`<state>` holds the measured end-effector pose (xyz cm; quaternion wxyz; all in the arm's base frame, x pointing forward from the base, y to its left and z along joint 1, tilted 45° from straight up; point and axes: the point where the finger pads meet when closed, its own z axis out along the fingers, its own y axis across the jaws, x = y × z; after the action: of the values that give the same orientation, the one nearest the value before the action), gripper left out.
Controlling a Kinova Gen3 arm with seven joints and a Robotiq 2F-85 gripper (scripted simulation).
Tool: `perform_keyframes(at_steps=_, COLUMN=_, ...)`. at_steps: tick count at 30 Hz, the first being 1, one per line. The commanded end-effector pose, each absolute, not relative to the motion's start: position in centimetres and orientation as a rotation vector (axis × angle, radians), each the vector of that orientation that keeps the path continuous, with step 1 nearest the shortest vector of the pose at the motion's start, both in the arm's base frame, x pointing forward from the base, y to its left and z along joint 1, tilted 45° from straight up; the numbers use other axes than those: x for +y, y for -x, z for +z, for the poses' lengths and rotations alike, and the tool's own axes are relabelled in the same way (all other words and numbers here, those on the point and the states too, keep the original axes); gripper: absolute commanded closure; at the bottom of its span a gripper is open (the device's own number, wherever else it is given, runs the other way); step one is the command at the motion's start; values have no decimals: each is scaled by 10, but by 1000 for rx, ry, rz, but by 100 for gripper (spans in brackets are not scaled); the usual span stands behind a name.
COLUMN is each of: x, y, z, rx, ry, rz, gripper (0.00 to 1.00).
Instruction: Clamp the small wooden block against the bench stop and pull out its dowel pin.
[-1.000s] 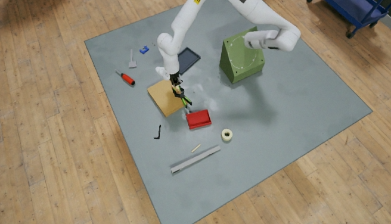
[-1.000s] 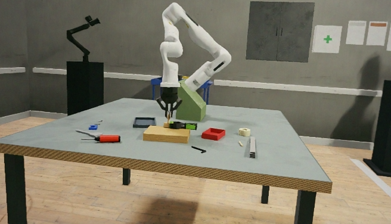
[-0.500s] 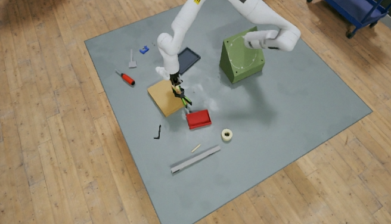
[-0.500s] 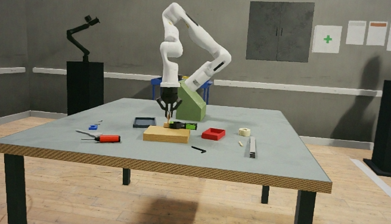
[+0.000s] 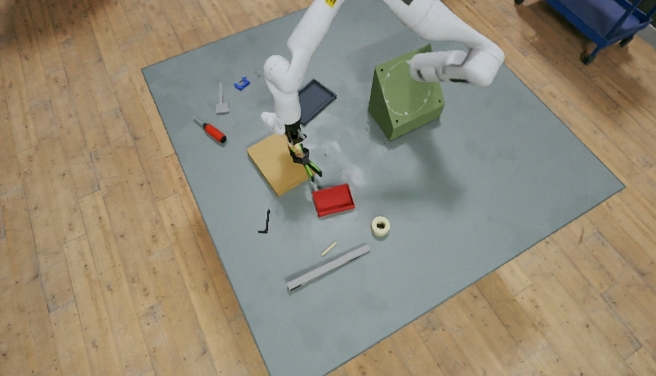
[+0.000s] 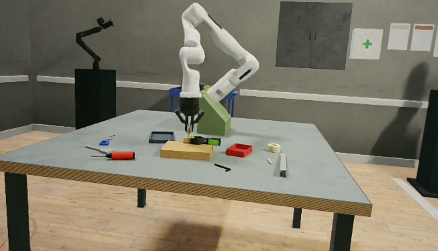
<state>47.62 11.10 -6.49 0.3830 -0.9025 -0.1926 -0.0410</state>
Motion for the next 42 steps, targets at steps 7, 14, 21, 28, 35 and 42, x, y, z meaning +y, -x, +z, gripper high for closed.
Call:
perform_keyframes(at_steps=7, x=110, y=-477, z=-64, rx=-455, ry=2309, rz=-92, gripper=90)
perform_keyframes(at_steps=14, x=109, y=-477, z=-63, rx=-397, ry=2319, rz=-67, gripper=90)
perform_keyframes(at_steps=21, x=108, y=-477, z=-62, rx=-323, ry=2329, rz=-36, gripper=90)
perform_keyframes(at_steps=28, x=103, y=-478, z=-58, rx=-256, ry=2338, rz=-8, gripper=90)
perform_keyframes(at_steps=35, x=94, y=-479, z=-48, rx=-256, ry=2338, rz=-8, gripper=90)
perform_keyframes(at_steps=42, x=89, y=-479, z=-43, rx=-256, ry=2338, rz=-8, gripper=90)
